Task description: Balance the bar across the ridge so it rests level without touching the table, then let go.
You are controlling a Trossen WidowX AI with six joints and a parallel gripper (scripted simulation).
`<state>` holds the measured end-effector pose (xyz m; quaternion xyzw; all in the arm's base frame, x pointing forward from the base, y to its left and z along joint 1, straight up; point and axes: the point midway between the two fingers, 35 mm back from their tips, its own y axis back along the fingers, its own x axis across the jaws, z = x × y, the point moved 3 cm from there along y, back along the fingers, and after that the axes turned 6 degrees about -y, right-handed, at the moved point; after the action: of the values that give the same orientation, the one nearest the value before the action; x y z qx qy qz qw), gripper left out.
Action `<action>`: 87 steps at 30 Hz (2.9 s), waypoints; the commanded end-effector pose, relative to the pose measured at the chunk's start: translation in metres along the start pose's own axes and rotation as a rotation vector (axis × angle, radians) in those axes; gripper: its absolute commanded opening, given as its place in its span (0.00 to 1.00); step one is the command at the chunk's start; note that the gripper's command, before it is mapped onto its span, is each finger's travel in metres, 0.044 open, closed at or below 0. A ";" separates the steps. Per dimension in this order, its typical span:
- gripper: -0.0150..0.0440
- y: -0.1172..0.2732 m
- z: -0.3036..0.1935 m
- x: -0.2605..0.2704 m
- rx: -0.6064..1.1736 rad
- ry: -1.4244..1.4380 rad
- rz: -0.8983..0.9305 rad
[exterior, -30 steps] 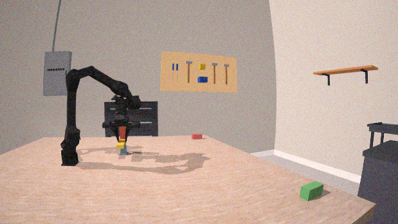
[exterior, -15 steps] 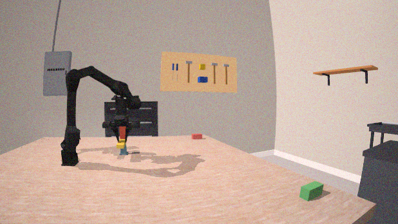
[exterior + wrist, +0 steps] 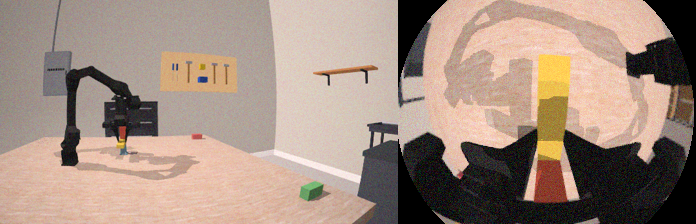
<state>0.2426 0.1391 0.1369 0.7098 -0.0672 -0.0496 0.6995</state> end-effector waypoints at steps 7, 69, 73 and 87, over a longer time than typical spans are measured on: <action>0.54 0.000 0.000 0.000 0.000 0.000 0.000; 0.92 0.000 0.000 0.000 0.000 0.000 0.000; 1.00 0.000 0.000 0.000 0.000 0.000 0.000; 1.00 0.100 0.000 0.000 0.000 0.000 0.000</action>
<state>0.2426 0.1392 0.2301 0.7116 -0.0699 -0.0470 0.6975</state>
